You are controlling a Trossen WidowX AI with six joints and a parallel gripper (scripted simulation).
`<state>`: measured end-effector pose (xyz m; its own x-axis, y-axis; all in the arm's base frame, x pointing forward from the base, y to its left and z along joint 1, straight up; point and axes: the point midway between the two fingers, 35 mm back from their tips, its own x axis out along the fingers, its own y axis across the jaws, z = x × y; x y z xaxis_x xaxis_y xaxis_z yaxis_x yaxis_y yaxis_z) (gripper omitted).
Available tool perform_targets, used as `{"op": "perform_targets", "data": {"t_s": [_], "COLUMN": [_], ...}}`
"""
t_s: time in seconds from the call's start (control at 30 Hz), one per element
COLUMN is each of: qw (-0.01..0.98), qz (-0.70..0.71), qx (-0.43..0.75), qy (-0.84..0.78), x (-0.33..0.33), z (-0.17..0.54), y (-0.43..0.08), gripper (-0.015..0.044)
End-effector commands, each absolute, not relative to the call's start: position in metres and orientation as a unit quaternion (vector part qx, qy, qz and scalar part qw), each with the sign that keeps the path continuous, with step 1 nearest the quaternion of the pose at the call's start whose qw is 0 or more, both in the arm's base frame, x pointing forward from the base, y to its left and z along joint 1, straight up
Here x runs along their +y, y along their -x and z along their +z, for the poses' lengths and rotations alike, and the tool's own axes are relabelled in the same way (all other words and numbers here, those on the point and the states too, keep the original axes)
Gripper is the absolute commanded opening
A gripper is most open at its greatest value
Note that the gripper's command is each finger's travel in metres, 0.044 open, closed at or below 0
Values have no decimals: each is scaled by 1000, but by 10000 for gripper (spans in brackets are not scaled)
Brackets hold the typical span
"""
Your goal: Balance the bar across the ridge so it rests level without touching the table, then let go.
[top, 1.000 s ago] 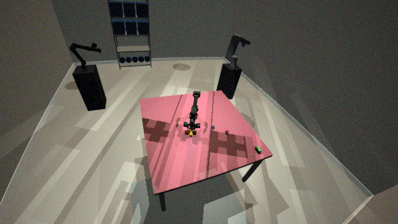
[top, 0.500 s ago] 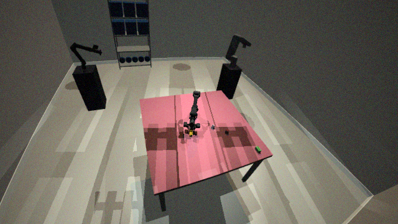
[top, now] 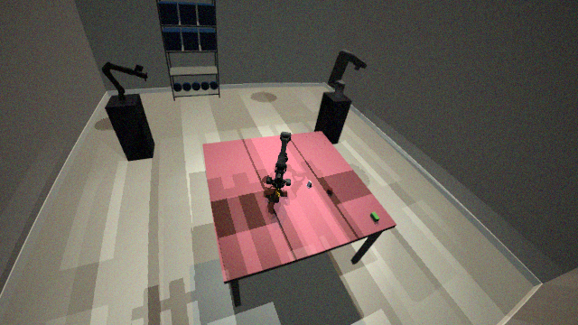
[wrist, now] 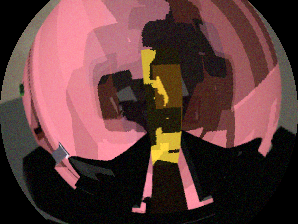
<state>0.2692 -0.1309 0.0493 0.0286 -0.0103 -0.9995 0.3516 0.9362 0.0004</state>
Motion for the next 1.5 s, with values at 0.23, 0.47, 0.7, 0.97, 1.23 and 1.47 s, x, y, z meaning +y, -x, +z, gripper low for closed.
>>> {"op": "perform_targets", "data": {"t_s": [0.23, 0.47, 0.7, 0.97, 1.23, 1.47], "qw": [706, 706, 706, 706, 706, 703], "qz": [-129, -129, -130, -131, -131, -147], "qx": [685, 685, 685, 685, 685, 681], "qy": [-125, -125, -125, -125, -125, -142], "x": [-132, -133, -133, -132, -130, -121], "z": [73, 90, 108, 129, 147, 148], "y": [-272, -272, -272, -270, -267, -274], "gripper": [0, 0, 0, 0, 0, 0]}}
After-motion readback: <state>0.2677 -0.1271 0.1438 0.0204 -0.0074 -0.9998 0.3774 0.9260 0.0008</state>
